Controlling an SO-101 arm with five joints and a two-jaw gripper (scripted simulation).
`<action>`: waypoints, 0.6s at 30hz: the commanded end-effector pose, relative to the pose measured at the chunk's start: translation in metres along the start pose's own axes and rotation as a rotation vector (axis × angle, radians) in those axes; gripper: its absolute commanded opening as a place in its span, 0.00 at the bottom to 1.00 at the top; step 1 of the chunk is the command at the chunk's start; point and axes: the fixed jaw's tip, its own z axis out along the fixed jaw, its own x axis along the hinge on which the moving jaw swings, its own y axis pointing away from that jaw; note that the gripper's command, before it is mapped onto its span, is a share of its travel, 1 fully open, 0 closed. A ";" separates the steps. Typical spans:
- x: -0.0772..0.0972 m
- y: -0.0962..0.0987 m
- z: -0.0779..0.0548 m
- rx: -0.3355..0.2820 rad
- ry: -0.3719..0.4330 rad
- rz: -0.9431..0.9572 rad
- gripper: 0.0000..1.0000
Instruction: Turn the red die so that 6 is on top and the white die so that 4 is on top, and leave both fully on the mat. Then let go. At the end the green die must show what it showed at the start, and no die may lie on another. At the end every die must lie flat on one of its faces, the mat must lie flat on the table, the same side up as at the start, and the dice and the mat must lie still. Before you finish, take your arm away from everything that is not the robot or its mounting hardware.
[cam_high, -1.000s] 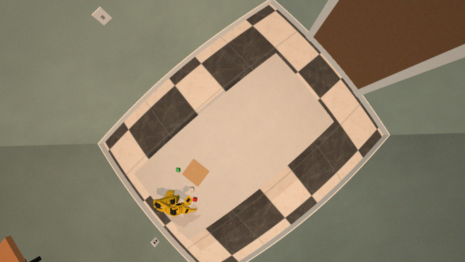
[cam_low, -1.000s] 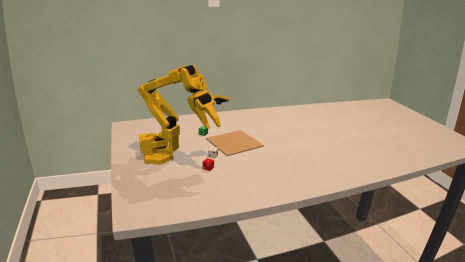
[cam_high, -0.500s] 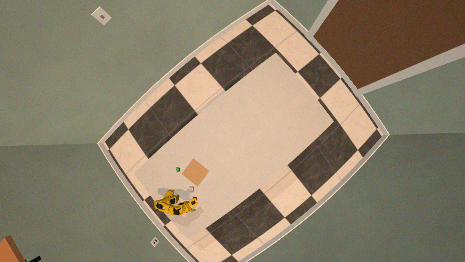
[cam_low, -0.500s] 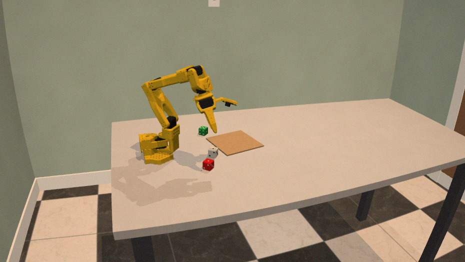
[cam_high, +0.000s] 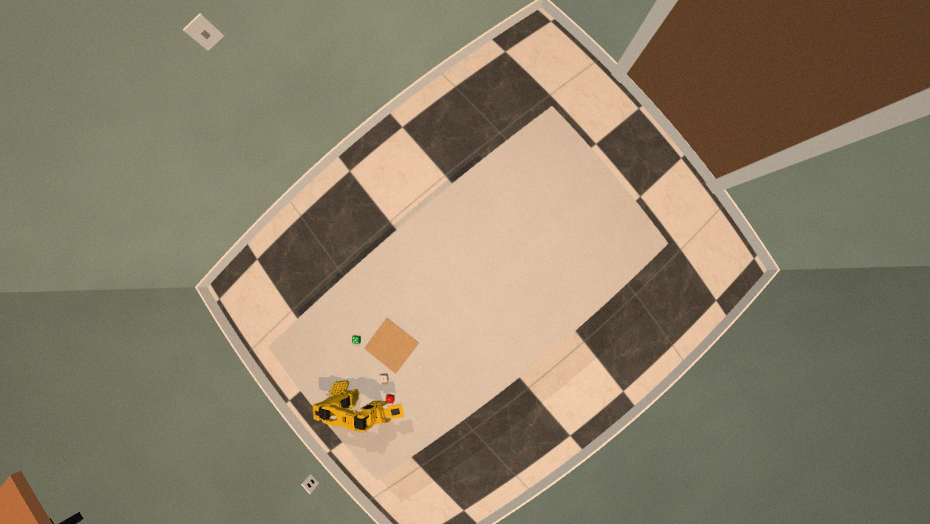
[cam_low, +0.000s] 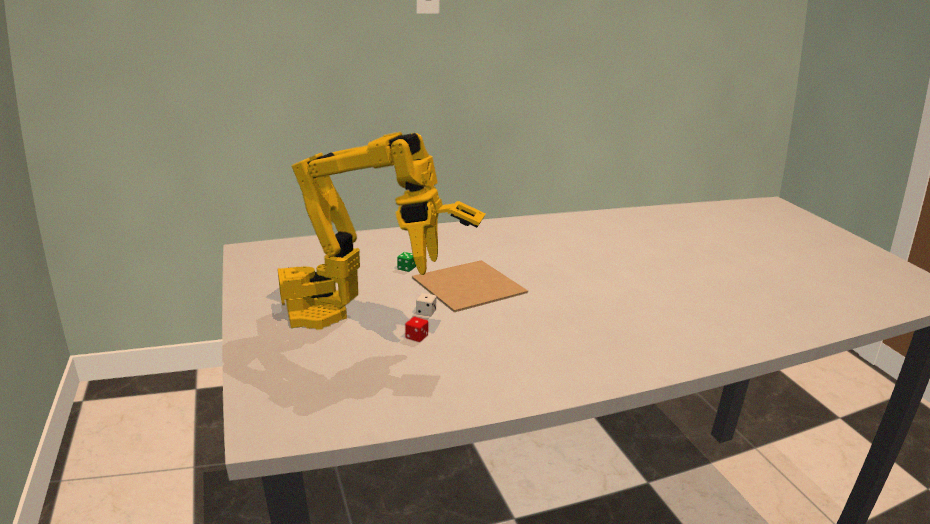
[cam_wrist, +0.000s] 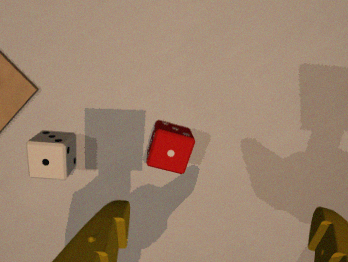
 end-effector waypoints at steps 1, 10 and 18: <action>-0.006 0.001 -0.004 -0.003 -0.014 0.095 0.31; -0.008 0.003 -0.002 -0.006 0.009 0.201 0.31; -0.009 0.003 -0.001 -0.006 0.017 0.239 0.31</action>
